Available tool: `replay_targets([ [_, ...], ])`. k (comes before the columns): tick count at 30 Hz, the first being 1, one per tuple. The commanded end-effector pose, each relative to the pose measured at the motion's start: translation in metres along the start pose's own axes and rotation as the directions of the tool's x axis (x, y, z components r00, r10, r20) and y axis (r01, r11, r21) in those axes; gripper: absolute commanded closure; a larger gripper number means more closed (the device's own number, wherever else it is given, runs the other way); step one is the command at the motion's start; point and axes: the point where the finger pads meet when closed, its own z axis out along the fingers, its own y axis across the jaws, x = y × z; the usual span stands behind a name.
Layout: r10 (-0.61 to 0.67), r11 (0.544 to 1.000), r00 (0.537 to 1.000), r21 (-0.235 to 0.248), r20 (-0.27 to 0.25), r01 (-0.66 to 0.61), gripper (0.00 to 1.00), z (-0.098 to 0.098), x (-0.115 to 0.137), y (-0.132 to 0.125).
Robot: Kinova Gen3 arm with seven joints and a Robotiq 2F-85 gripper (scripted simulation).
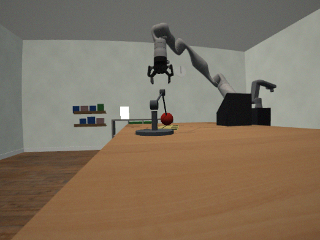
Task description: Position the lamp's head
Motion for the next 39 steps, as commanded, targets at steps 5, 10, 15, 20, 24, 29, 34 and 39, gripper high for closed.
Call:
replay_targets([
  [5,-0.001,1.000,1.000,-0.003,-0.003,0.001,0.00,0.019,0.001,0.001],
  [10,-0.001,1.000,1.000,-0.003,-0.003,0.001,0.00,0.026,0.001,0.001],
  [15,-0.001,1.000,1.000,-0.002,-0.002,0.001,0.00,0.039,0.001,0.001],
  [20,-0.001,1.000,1.000,-0.001,-0.002,0.001,0.00,0.052,0.001,0.001],
  [24,-0.001,1.000,1.000,0.000,-0.001,0.001,0.00,0.062,0.000,0.001],
  [29,-0.001,1.000,1.000,-0.002,-0.003,0.001,0.00,0.063,0.001,0.001],
  [34,-0.001,1.000,1.000,-0.004,-0.005,0.001,0.00,0.065,0.002,0.001],
  [39,-0.001,1.000,1.000,-0.006,-0.007,0.001,0.00,0.067,0.003,0.001],
])
